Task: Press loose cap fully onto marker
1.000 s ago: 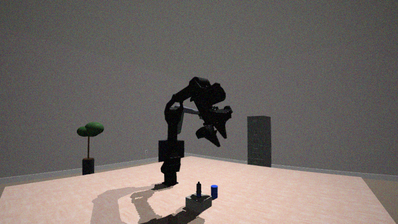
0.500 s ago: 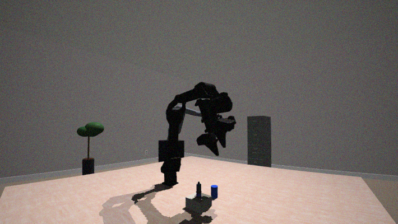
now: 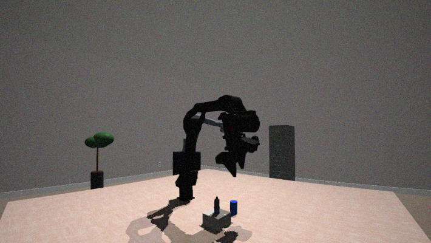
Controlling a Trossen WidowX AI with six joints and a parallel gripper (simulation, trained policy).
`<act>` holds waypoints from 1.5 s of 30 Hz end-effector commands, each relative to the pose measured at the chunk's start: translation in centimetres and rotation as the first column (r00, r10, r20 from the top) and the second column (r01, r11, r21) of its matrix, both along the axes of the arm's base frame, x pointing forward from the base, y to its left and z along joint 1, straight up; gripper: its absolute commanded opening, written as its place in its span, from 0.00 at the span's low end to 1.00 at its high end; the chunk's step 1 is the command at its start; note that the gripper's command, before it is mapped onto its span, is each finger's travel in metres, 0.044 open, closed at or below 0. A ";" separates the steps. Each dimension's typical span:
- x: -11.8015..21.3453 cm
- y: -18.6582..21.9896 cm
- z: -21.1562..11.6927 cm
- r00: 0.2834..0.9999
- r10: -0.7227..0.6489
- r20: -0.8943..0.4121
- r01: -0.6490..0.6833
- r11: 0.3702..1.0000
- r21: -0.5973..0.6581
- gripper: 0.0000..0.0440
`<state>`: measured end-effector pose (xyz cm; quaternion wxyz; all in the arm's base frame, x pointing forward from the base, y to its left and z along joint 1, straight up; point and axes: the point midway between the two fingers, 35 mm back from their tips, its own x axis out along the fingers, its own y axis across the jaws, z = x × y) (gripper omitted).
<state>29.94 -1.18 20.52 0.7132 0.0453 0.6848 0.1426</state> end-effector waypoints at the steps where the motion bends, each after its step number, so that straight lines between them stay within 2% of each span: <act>1: 0.0 -0.1 -0.9 0.999 0.018 -0.031 -0.018 1.000 -0.020 0.74; 25: -0.4 -0.1 -5.4 0.980 0.111 -0.164 -0.134 0.982 -0.133 0.73; 45: -1.4 1.2 -9.6 0.949 0.214 -0.233 -0.254 0.954 -0.157 0.69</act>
